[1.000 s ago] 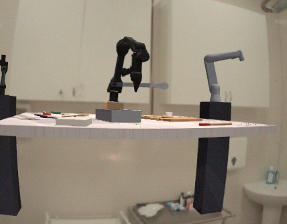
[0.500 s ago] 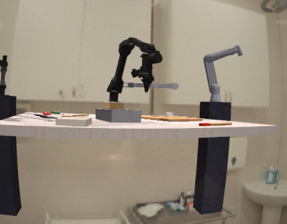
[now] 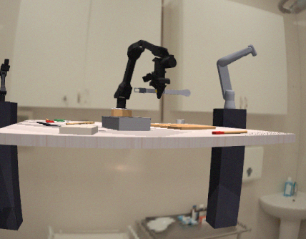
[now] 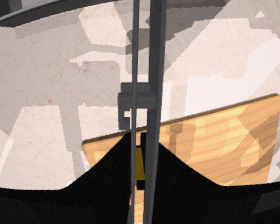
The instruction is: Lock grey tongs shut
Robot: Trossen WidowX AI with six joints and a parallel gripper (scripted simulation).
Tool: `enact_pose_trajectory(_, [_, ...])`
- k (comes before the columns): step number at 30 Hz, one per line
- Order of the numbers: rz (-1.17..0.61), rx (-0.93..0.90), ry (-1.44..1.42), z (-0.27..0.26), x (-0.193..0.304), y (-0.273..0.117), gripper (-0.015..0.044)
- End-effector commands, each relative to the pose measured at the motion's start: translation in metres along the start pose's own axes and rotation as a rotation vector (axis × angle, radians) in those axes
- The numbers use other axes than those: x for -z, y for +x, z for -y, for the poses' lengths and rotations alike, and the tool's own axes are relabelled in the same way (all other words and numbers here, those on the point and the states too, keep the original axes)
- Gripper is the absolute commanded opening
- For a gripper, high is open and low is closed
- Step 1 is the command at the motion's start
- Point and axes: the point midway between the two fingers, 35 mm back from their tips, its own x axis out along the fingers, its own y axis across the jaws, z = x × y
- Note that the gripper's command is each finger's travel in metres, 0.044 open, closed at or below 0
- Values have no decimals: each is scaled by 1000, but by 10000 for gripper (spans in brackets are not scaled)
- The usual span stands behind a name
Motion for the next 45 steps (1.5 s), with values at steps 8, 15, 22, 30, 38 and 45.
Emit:
enact_pose_trajectory(8, [-4,-1,-426,5,17,-1,-150])
enact_pose_trajectory(15, [-4,-3,-702,10,27,-1,-150])
enact_pose_trajectory(22, [-1,-3,-977,14,38,-1,-150])
enact_pose_trajectory(30, [-2,-4,-1290,20,49,-1,-150])
enact_pose_trajectory(38, [-2,-5,-1602,25,60,-1,-150])
enact_pose_trajectory(45, [-3,-6,-1876,31,69,-1,-150])
